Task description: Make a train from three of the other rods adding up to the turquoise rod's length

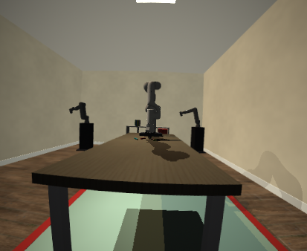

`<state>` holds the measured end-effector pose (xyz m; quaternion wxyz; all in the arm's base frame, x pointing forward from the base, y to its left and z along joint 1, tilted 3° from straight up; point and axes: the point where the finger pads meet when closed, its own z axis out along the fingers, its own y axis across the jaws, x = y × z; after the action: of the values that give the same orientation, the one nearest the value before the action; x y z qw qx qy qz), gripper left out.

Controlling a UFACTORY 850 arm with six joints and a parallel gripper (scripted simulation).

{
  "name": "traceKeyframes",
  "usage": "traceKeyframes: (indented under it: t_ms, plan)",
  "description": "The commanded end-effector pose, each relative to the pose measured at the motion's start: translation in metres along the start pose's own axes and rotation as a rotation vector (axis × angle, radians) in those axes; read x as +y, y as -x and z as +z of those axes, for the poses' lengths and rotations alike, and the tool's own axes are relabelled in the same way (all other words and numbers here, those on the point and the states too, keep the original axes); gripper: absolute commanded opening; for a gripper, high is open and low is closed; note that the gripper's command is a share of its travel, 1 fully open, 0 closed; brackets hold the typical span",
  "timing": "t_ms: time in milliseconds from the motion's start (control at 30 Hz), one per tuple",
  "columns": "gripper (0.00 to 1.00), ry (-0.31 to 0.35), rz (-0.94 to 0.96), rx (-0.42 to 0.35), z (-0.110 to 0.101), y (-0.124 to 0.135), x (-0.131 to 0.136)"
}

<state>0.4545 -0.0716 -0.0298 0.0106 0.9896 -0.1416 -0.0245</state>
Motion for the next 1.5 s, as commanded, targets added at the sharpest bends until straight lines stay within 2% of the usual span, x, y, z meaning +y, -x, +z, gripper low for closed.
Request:
traceKeyframes:
  t_ms: [0,1300,1333,1400,1433,1467]
  plan:
    - [0.04,0.0,0.0,0.002,0.0019,-0.0009,-0.0001]
    - [0.04,0.0,0.0,0.002,0.0021,-0.0009,-0.0001]
    - [0.08,0.0,0.0,0.002,0.0021,-0.0009,-0.0001]
    - [0.08,0.0,0.0,0.002,0.0021,-0.0009,-0.0001]
    - [0.12,0.0,0.0,0.002,0.0021,-0.0009,-0.0001]
    - [0.12,0.0,0.0,0.002,0.0021,-0.0009,-0.0001]
